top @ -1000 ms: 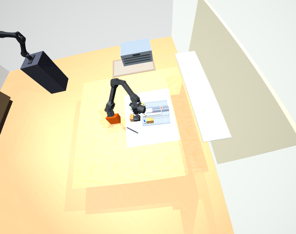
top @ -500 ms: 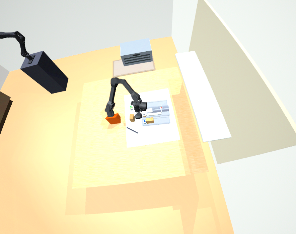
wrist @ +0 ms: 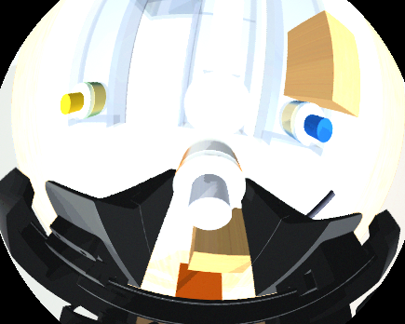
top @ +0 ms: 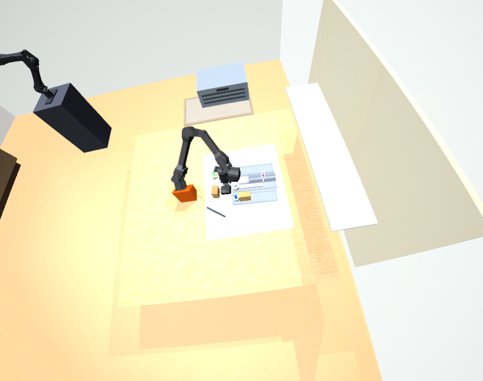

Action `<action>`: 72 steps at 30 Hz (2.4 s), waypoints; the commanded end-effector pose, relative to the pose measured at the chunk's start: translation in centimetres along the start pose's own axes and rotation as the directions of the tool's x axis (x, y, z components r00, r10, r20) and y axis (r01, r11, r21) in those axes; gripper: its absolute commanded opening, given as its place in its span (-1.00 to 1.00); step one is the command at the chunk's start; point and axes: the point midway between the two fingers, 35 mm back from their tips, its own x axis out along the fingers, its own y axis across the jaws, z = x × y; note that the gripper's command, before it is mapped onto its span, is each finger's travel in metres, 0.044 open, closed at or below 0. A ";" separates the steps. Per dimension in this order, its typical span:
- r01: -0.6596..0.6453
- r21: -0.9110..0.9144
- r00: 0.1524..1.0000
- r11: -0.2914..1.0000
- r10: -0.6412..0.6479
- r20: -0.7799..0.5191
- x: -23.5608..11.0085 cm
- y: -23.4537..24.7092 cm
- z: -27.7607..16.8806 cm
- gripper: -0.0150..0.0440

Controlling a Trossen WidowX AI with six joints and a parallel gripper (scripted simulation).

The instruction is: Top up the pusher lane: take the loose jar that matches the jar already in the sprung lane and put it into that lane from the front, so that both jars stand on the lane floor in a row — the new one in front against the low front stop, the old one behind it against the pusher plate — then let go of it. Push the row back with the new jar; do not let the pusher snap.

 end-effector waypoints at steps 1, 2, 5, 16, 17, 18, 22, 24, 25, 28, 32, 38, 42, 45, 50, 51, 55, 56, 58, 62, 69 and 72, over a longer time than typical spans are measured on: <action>-0.005 0.004 1.000 1.000 0.005 0.003 0.0 0.1 0.3 -0.49; -0.005 0.004 1.000 1.000 0.005 0.003 0.0 0.1 0.4 -0.49; -0.005 0.004 1.000 1.000 0.005 0.003 0.0 0.1 0.5 -0.49; -0.004 0.004 1.000 1.000 0.004 0.003 0.0 0.1 1.1 -0.49; -0.004 0.004 1.000 1.000 0.004 0.003 0.0 0.1 1.1 -0.49; -0.004 0.004 1.000 1.000 0.004 0.003 0.0 0.1 1.2 -0.49; -0.004 0.004 1.000 1.000 0.004 0.003 0.0 0.1 1.4 -0.49; -0.004 0.004 1.000 1.000 0.004 0.003 0.0 0.1 1.5 -0.49; -0.004 0.004 1.000 1.000 0.004 0.003 0.0 0.1 1.5 -0.49; -0.004 0.004 1.000 1.000 0.004 0.003 0.0 0.1 1.7 -0.49; -0.004 0.004 1.000 1.000 0.004 0.003 0.0 0.1 1.9 -0.49; -0.004 0.004 1.000 1.000 0.004 0.004 0.0 0.1 2.2 -0.49; -0.004 0.004 1.000 1.000 0.004 0.004 0.0 0.1 2.4 -0.49; -0.004 0.004 1.000 1.000 0.004 0.004 0.0 0.1 2.5 -0.49; -0.004 0.003 1.000 1.000 0.004 0.004 0.0 0.1 2.8 -0.49; -0.004 0.003 1.000 1.000 0.004 0.004 0.0 0.1 2.8 -0.49; -0.004 0.003 1.000 1.000 0.004 0.004 0.0 0.2 3.0 -0.49; -0.004 0.003 1.000 1.000 0.004 0.004 0.0 0.2 3.1 -0.49; -0.004 0.003 1.000 1.000 0.004 0.004 0.0 0.2 3.2 -0.49; -0.004 0.003 1.000 1.000 0.004 0.004 0.0 0.2 3.4 -0.49; -0.005 0.003 1.000 1.000 0.004 0.004 -0.1 0.2 3.7 -0.49; -0.005 0.003 1.000 1.000 0.005 0.004 -0.1 0.2 3.8 -0.49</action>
